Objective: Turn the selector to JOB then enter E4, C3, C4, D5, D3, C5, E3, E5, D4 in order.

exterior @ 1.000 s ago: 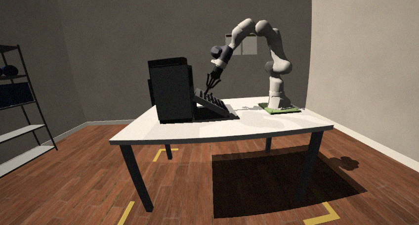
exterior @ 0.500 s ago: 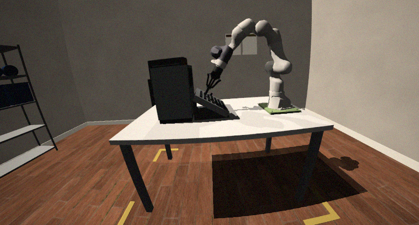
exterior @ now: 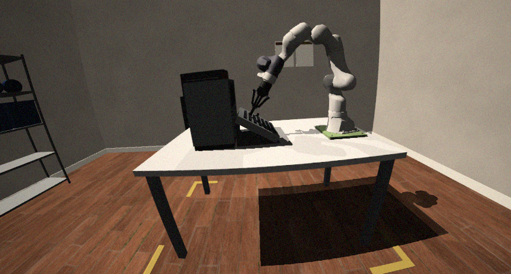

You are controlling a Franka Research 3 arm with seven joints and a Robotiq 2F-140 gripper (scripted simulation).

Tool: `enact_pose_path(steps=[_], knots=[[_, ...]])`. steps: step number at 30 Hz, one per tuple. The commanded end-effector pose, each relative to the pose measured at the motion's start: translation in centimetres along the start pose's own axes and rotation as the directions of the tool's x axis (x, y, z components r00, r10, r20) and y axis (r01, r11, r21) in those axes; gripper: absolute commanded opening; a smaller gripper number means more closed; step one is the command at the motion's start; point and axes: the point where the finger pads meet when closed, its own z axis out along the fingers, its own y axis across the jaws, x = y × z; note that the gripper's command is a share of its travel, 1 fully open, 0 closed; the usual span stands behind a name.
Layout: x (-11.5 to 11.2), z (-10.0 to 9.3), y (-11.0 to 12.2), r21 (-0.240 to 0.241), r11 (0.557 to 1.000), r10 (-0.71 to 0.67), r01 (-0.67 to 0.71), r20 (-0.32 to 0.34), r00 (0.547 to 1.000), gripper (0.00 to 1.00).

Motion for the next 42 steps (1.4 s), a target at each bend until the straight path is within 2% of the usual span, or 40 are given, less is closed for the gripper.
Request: enact_pose_path(steps=[1,19,42], knots=[[0.1,0.1,-0.2,0.005,1.000,-0.003,0.003,-0.003,1.000,0.10],[0.1,-0.1,-0.2,0.005,1.000,-0.003,0.003,-0.003,1.000,0.10],[0.1,-3.1,-0.2,0.005,1.000,-0.003,0.003,-0.003,1.000,0.10]])
